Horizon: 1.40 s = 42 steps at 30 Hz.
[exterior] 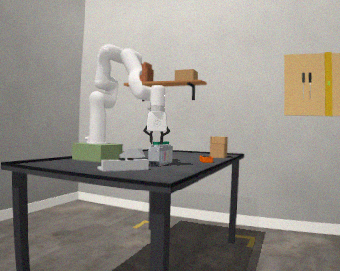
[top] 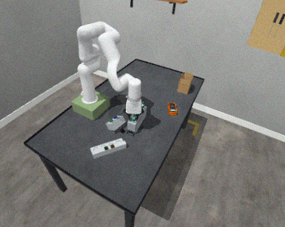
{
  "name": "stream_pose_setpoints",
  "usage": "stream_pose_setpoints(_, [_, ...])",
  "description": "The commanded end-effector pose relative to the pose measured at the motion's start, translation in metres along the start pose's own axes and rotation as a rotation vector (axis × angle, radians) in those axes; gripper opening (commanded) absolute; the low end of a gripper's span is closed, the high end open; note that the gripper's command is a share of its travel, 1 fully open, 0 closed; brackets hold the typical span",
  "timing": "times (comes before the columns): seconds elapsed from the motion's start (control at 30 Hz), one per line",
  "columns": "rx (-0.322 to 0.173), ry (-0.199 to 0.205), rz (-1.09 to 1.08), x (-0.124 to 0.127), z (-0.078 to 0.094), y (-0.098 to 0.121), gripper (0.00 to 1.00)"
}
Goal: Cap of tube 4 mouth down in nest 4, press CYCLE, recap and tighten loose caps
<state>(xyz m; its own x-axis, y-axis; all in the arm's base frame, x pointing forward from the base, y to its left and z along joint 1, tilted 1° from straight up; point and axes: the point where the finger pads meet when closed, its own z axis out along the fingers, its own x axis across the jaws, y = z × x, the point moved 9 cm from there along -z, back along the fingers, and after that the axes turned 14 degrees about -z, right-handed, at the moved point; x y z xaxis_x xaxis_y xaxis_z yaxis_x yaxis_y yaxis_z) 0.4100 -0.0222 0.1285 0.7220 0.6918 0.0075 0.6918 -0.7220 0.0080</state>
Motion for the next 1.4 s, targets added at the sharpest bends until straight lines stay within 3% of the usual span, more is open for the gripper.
stream_pose_setpoints(0.0, [0.001,0.007,0.279,0.0004,-0.0013,0.0011,0.46])
stream_pose_setpoints(0.3, [0.003,0.007,0.639,0.0004,-0.0013,0.0011,0.46])
stream_pose_setpoints(0.37, [0.003,0.007,0.639,0.0004,-0.0013,0.0011,0.46])
stream_pose_setpoints(0.77, [0.005,0.006,1.178,0.0004,-0.0013,0.0012,0.46])
stream_pose_setpoints(1.07, [0.005,0.007,1.192,0.0004,-0.0013,0.0012,0.46])
stream_pose_setpoints(1.1, [0.005,0.007,1.192,0.0004,-0.0013,0.0012,0.0])
stream_pose_setpoints(1.37, [0.005,0.007,1.192,0.0004,-0.0013,0.0012,0.0])
